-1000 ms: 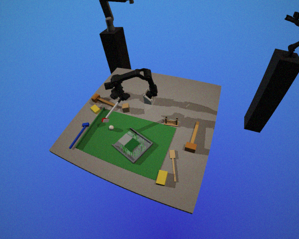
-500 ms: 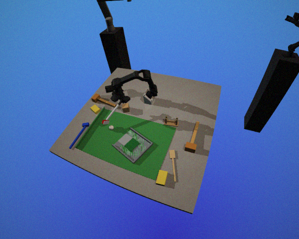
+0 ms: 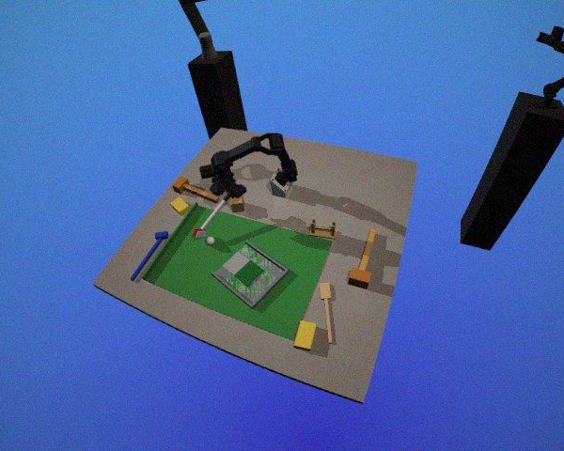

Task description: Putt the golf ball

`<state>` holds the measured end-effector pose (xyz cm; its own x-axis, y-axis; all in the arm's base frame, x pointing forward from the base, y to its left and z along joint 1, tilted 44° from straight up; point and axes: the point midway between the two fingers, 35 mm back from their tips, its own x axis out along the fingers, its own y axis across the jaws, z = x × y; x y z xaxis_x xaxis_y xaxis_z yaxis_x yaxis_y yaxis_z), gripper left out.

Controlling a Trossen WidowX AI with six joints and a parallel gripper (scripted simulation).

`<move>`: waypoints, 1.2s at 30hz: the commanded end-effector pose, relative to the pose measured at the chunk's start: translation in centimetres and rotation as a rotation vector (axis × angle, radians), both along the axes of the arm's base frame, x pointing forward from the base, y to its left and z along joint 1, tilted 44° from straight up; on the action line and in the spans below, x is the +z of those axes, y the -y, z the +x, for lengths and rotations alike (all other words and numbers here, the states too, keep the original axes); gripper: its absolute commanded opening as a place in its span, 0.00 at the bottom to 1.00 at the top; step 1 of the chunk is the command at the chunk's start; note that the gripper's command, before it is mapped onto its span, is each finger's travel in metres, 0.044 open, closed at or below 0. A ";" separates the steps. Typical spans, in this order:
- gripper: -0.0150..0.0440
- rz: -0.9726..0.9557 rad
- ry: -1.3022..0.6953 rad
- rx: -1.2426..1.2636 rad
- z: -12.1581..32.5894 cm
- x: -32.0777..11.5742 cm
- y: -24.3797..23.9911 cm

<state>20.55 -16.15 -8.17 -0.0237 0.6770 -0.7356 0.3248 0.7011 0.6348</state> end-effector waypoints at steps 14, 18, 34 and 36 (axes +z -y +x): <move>0.25 0.001 0.000 0.000 0.0 -0.9 -0.8; 0.25 0.001 0.000 0.000 -0.1 -0.9 -0.8; 0.25 0.005 -0.001 -0.015 -0.8 -2.6 0.7; 0.25 0.001 -0.001 -0.015 0.1 -1.4 -0.3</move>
<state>19.73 -16.81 -10.68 -0.0171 0.6779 -0.7349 0.3391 0.6954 0.6335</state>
